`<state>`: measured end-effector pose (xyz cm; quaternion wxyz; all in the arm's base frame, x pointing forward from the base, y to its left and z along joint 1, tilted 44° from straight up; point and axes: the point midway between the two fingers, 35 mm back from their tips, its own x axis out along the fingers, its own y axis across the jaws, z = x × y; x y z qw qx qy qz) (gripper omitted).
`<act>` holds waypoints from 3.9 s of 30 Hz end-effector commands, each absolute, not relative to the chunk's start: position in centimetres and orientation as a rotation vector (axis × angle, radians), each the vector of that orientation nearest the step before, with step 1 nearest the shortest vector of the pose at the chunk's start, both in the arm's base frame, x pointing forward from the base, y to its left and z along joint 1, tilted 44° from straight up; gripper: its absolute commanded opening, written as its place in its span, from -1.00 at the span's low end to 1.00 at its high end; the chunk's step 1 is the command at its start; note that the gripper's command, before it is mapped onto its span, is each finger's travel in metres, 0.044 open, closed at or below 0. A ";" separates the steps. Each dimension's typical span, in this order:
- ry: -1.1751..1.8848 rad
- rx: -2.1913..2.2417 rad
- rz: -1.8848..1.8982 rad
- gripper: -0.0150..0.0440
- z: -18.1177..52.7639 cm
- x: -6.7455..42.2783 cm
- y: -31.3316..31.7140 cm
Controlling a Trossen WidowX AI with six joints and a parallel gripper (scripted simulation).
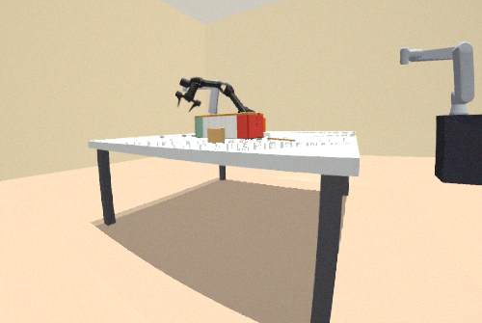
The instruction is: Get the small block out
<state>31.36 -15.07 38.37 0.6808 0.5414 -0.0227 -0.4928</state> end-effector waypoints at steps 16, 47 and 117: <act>0.514 0.945 -1.336 0.86 15.9 35.0 4.5; 0.442 0.519 -1.423 0.86 5.1 27.6 11.8; 0.439 0.507 -1.438 0.86 5.6 27.8 4.3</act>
